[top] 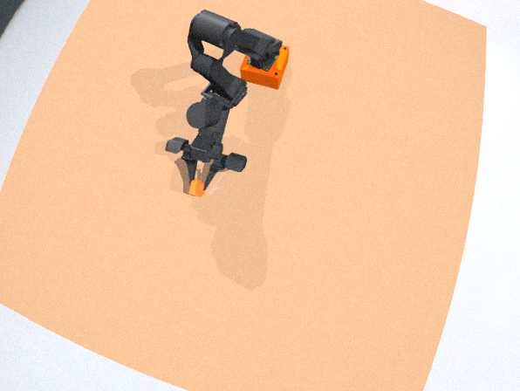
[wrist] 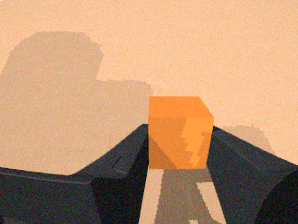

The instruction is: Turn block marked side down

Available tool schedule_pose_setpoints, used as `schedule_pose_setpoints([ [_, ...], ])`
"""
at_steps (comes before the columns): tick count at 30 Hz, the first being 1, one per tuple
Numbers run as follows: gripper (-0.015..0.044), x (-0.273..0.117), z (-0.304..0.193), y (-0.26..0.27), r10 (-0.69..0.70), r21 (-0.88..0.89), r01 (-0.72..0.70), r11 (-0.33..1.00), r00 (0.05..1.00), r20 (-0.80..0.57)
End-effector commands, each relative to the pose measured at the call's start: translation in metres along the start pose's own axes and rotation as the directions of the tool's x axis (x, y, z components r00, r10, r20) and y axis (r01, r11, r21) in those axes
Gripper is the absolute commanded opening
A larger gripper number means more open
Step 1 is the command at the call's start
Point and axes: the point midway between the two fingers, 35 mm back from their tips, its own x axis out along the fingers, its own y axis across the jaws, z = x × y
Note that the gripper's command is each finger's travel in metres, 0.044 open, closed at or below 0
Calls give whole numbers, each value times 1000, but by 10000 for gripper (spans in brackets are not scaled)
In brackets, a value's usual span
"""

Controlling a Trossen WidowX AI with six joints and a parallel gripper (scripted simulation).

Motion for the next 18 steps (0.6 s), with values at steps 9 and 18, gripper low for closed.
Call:
schedule_pose_setpoints([
  [9, 105, 0, -1, 1, 6, 3, -6, 1000, 1000, 1],
  [18, 341, 0, -1, 1, 6, 3, -6, 1000, 1000, 1],
])
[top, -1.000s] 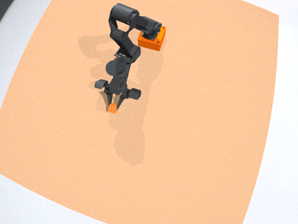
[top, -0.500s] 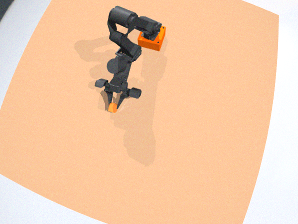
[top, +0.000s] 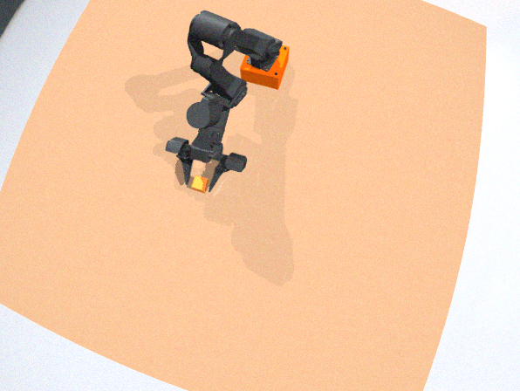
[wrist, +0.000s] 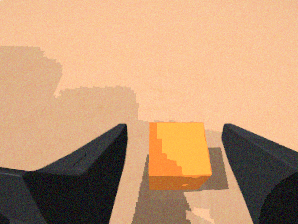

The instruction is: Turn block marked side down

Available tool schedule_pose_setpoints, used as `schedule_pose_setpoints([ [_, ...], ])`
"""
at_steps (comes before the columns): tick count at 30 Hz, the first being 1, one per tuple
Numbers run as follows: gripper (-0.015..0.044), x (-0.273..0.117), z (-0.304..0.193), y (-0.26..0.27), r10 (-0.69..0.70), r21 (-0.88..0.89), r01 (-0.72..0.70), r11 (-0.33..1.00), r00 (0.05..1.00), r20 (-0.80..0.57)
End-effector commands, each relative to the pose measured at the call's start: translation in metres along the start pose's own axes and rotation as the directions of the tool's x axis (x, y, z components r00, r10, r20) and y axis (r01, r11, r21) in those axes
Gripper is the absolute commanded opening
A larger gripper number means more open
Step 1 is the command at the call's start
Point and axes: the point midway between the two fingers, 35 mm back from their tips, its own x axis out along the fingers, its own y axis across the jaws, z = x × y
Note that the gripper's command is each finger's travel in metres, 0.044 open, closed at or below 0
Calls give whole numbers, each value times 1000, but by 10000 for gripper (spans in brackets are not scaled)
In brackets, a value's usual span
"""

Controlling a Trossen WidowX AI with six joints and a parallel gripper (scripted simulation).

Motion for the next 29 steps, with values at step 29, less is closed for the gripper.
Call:
schedule_pose_setpoints([
  [29, 440, 0, 0, 1, 5, 3, -5, 1000, 1000, 2],
])
